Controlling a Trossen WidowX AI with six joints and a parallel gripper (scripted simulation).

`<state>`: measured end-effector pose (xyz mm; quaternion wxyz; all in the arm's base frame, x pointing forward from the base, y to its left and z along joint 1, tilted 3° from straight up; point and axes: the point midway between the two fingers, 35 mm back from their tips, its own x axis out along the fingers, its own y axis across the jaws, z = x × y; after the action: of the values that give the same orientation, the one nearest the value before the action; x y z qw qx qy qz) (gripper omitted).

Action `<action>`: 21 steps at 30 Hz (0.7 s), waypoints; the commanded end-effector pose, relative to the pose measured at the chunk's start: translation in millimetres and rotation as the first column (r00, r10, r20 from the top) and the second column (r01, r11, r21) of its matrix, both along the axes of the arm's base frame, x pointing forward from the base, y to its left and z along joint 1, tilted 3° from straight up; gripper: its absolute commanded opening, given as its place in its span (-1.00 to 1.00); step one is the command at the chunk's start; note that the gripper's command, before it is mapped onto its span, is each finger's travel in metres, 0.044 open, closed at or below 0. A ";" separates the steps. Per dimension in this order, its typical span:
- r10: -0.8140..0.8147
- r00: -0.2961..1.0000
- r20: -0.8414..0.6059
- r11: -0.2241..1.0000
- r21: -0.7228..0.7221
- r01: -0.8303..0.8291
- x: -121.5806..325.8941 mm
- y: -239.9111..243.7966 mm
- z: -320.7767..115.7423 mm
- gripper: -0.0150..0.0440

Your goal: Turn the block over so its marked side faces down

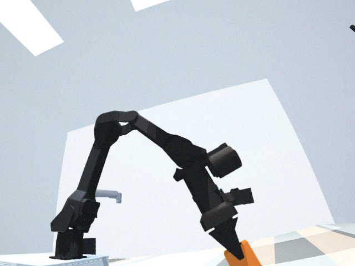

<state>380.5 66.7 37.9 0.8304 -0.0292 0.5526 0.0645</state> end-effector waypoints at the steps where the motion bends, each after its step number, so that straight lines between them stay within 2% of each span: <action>1: -0.007 0.997 0.075 1.000 0.009 0.006 -0.7 -0.6 2.2 -0.49; 9: -0.013 0.981 0.191 1.000 0.027 0.008 -5.6 -1.4 3.6 -0.49; 16: -0.013 0.979 0.204 1.000 0.029 0.008 -5.8 -1.4 3.4 -0.49; 21: -0.016 0.964 0.266 0.999 0.037 0.006 0.8 -0.1 -6.6 -0.49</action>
<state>378.3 66.5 37.9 0.8895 -0.0212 0.4515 0.0676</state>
